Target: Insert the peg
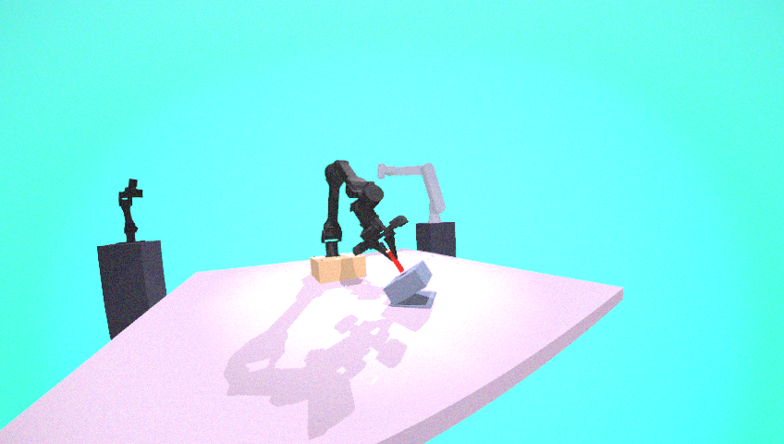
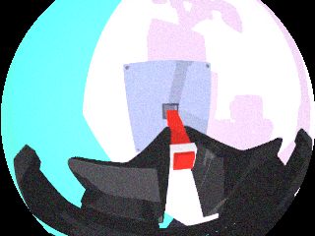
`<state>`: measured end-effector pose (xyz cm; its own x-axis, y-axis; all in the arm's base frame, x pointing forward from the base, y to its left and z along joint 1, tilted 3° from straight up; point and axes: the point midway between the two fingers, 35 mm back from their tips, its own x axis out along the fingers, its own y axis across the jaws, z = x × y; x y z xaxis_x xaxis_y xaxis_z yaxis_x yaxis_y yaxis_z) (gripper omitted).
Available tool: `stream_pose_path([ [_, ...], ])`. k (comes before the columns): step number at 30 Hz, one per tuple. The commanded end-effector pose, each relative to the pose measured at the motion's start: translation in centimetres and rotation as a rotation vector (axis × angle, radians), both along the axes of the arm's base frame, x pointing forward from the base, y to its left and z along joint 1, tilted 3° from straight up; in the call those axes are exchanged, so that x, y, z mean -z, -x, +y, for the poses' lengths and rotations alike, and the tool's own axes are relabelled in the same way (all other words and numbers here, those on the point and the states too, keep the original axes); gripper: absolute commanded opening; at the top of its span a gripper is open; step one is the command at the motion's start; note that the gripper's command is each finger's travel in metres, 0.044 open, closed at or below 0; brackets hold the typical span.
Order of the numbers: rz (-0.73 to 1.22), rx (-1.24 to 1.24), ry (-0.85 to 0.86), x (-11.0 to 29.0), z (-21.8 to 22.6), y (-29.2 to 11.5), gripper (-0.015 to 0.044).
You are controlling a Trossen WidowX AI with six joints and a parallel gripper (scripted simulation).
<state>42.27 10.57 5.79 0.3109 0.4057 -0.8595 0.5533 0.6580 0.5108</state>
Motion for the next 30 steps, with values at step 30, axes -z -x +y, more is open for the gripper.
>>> stream_pose_path([
  [30, -0.004, 0.001, -0.001, 1.6, 0.7, -0.9, 0.0000],
])
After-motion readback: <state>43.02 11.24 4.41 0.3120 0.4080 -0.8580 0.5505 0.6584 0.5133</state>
